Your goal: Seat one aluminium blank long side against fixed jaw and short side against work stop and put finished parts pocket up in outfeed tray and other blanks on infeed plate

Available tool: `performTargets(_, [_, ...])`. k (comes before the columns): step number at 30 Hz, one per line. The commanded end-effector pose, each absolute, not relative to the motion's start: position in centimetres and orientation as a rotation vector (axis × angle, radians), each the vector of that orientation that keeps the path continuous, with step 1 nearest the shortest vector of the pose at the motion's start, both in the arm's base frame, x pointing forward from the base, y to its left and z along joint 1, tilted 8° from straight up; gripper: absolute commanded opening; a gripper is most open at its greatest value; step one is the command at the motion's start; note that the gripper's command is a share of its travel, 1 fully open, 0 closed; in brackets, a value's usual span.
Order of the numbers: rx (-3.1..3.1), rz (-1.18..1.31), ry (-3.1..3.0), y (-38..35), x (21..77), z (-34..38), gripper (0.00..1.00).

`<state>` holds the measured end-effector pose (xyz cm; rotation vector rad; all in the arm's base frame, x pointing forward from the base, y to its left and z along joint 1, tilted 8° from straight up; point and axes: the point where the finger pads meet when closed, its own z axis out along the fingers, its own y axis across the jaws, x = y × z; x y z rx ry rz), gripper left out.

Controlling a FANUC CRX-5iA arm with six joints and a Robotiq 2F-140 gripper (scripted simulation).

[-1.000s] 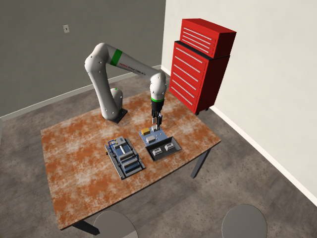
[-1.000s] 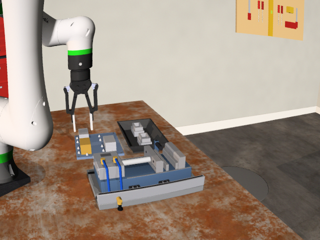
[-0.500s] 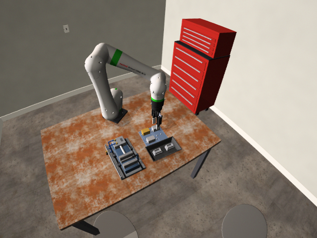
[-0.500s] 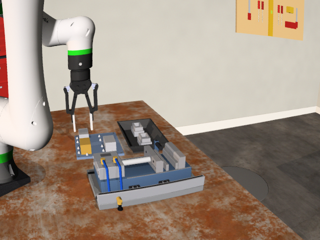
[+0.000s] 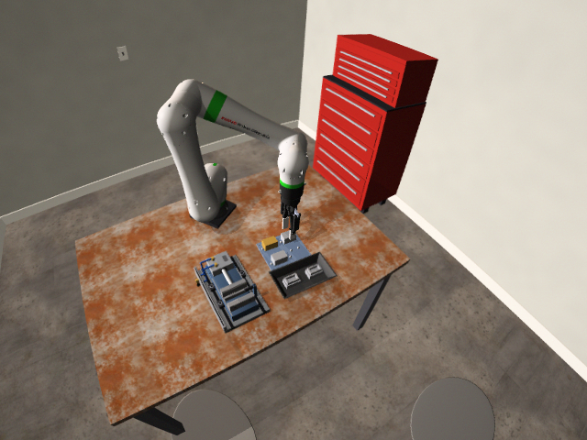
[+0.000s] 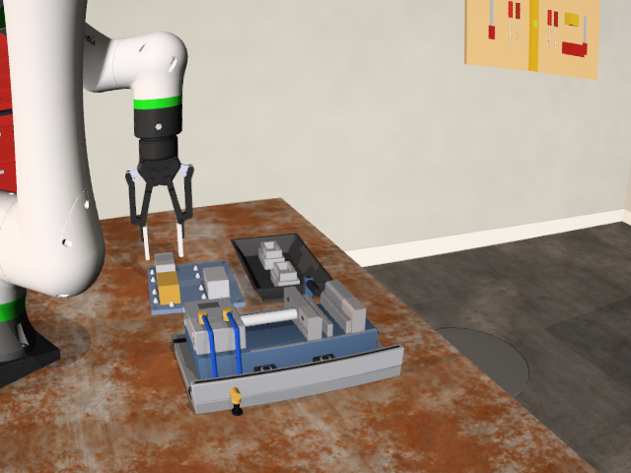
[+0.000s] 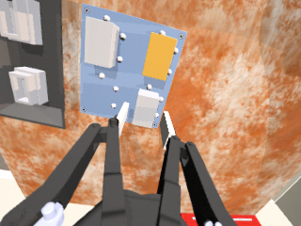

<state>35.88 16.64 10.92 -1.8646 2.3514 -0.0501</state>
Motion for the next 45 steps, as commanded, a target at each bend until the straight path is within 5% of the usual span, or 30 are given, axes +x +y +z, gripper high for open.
performTargets(1, [-1.864,-0.050,2.351,16.7,35.9,10.9,0.40])
performTargets(45, [-1.864,-0.050,2.351,16.7,36.1,9.4,0.40])
